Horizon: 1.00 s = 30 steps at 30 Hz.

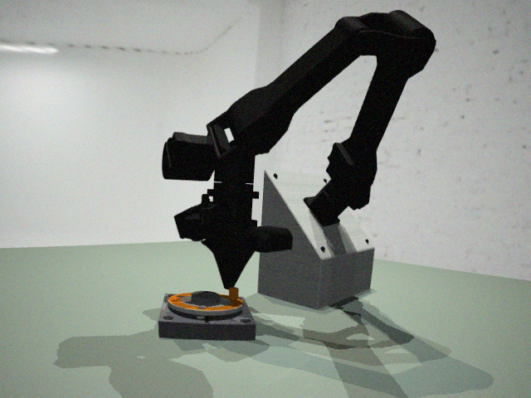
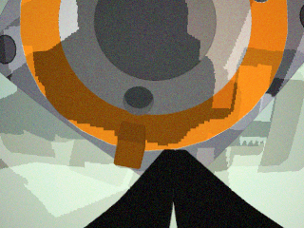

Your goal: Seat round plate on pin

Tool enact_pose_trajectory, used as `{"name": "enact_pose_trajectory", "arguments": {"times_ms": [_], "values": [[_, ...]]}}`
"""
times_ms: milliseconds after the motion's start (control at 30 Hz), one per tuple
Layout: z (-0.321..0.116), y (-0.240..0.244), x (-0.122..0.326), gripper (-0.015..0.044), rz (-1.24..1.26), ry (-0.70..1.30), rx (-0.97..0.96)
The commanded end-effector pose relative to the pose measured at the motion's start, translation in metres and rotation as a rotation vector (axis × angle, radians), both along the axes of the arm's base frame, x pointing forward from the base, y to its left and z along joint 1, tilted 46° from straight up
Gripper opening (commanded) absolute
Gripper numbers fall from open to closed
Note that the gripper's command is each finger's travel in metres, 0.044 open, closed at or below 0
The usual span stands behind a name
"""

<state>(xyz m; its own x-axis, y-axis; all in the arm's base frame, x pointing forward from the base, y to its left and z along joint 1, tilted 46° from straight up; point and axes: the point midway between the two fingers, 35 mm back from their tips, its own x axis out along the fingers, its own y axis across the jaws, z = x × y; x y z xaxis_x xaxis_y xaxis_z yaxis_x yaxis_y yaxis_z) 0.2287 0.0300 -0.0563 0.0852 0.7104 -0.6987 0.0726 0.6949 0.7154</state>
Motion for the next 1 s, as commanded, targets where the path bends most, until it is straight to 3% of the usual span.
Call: {"name": "enact_pose_trajectory", "arguments": {"times_ms": [0,967], "values": [[0.002,0.004,0.0,0.0,-0.002,0.001,0.004],[0.013,0.017,0.001,0.0,-0.002,0.001,0.006]]}}
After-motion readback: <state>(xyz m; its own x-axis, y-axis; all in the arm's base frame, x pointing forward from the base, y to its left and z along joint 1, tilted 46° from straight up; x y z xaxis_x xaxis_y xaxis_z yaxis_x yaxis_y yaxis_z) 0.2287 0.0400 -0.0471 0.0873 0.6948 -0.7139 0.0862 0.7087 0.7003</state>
